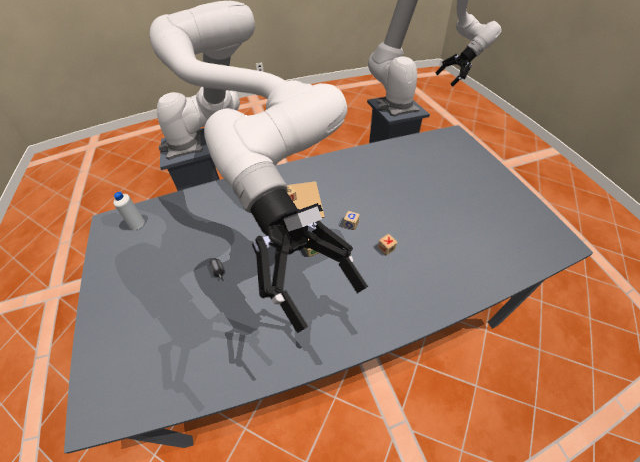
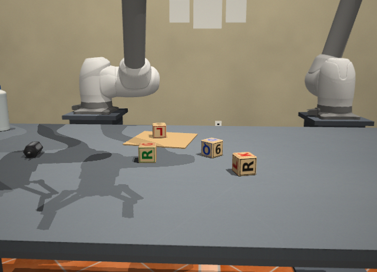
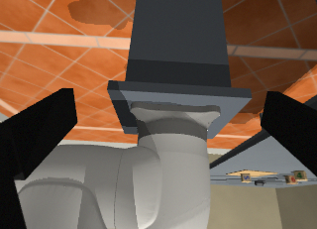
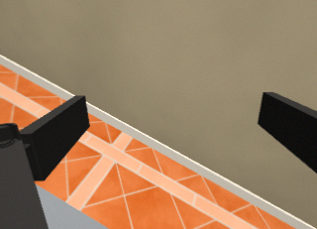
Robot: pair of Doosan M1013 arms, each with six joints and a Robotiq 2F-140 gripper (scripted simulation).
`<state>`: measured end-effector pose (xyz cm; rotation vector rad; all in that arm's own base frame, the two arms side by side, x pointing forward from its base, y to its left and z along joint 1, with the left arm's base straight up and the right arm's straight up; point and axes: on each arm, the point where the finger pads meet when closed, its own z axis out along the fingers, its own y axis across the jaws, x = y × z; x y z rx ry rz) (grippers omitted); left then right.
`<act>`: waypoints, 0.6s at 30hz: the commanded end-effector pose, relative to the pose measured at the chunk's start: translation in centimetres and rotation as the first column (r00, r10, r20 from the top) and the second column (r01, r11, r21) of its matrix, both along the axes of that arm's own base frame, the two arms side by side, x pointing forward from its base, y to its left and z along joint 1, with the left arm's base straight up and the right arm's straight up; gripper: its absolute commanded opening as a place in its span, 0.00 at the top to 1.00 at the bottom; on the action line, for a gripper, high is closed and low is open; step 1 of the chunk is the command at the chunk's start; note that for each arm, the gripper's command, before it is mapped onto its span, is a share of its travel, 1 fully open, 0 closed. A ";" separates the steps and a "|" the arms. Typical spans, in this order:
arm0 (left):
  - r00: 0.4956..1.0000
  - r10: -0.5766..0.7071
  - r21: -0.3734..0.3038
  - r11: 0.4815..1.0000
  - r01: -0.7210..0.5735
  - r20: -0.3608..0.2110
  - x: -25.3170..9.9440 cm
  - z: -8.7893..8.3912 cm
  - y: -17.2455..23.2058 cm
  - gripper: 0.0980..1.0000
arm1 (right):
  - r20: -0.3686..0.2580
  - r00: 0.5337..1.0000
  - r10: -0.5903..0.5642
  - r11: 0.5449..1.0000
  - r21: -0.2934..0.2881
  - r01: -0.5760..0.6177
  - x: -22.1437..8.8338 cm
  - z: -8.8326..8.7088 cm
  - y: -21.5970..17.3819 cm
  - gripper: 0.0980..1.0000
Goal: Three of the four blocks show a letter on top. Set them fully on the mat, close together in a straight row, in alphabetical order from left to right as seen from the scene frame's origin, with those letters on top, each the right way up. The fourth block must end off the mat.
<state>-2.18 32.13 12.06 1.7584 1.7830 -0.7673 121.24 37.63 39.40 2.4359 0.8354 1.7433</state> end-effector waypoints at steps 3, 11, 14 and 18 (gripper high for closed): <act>1.000 0.011 0.001 1.000 -0.011 0.000 -0.4 0.0 0.0 0.00 | 0.002 1.000 0.000 1.000 0.001 0.000 0.0 0.2 0.0 0.00; 1.000 0.015 0.001 1.000 -0.015 0.000 -0.5 0.0 0.0 0.00 | 0.002 1.000 0.000 1.000 0.001 0.000 0.0 0.2 0.0 0.00; 1.000 0.015 0.001 1.000 -0.015 0.000 -0.5 0.0 0.0 0.00 | -0.015 1.000 0.007 1.000 0.000 -0.007 -0.4 -0.4 0.8 0.00; 1.000 0.015 0.001 1.000 -0.015 0.000 -0.5 0.0 0.0 0.00 | -0.180 0.981 0.072 0.997 -0.008 -0.075 -3.3 -4.5 6.0 0.00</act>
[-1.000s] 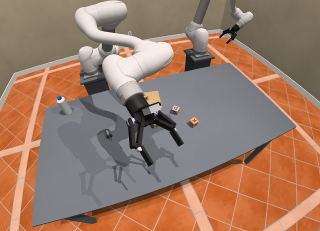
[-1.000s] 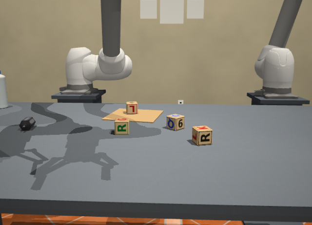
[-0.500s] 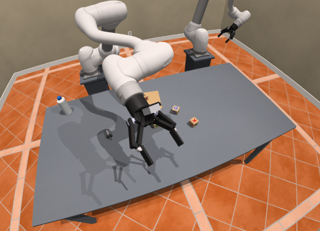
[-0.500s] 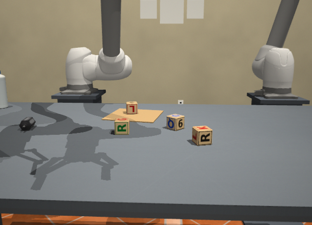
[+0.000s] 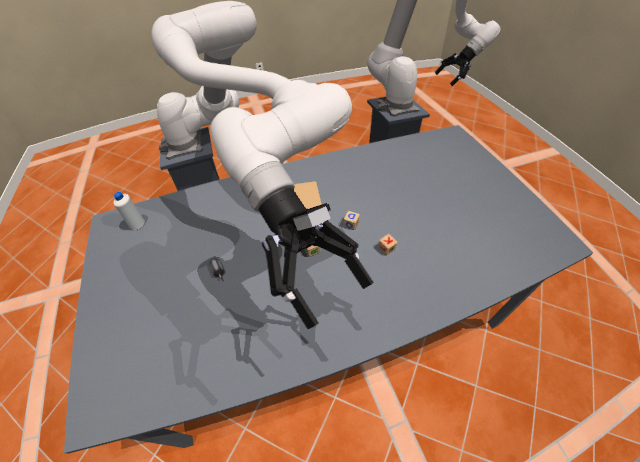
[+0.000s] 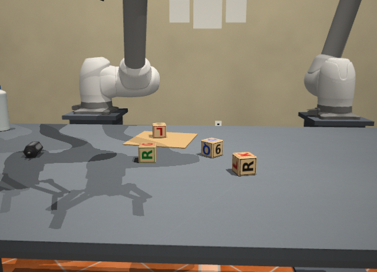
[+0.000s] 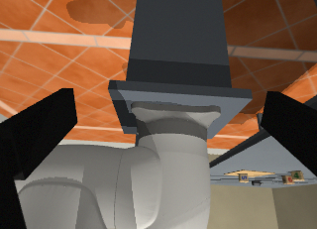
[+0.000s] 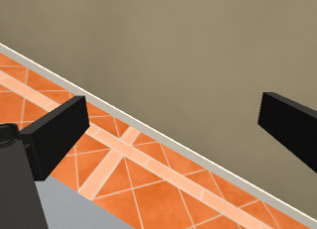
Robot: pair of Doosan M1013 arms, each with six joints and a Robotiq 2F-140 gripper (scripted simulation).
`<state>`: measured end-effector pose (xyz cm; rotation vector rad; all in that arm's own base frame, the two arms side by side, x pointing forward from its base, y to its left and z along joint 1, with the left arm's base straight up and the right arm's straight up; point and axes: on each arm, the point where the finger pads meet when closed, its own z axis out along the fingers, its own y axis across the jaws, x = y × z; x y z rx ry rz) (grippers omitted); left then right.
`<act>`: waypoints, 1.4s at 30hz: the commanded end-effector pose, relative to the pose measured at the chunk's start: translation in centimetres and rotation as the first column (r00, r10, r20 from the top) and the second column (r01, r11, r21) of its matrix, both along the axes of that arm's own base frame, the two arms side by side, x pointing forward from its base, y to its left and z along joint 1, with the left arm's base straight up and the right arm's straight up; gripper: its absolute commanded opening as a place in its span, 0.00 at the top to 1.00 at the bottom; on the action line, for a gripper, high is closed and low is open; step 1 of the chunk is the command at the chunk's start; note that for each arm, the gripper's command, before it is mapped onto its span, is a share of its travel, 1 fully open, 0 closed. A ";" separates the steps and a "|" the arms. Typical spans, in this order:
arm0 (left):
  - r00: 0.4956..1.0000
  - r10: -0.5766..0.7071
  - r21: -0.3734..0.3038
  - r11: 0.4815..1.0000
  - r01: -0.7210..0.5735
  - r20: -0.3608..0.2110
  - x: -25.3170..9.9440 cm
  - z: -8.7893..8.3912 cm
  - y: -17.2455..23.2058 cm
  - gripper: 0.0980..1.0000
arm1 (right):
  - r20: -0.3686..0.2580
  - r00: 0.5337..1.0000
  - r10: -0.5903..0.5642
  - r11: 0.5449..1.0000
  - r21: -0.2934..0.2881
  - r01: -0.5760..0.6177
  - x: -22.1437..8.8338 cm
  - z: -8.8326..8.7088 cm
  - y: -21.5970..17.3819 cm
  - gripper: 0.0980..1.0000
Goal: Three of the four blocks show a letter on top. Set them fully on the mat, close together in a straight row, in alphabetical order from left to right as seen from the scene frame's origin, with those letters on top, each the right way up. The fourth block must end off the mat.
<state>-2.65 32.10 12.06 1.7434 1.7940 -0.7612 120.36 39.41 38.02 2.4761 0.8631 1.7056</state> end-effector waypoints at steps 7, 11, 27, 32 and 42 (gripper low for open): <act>1.000 0.000 0.001 1.000 0.000 0.000 0.0 0.0 0.0 0.00 | -0.433 0.892 0.131 0.985 -0.042 -0.165 -7.5 -7.8 9.9 0.00; 1.000 0.000 0.001 1.000 0.000 0.000 0.0 0.0 0.0 0.00 | -0.523 0.841 0.138 0.979 -0.059 -0.197 -10.7 -10.2 12.8 0.00; 1.000 0.000 0.001 1.000 0.000 0.000 0.0 0.0 0.0 0.00 | -0.727 0.679 0.106 0.953 -0.120 -0.278 -25.5 -20.7 24.6 0.00; 1.000 0.000 0.001 1.000 0.000 0.000 0.0 0.0 0.0 0.00 | -0.727 0.679 0.106 0.953 -0.120 -0.278 -30.8 -23.7 28.0 0.00; 1.000 0.000 0.001 1.000 0.000 0.000 0.0 0.0 0.0 0.00 | -0.727 0.679 0.106 0.953 -0.120 -0.278 -30.8 -23.7 28.0 0.00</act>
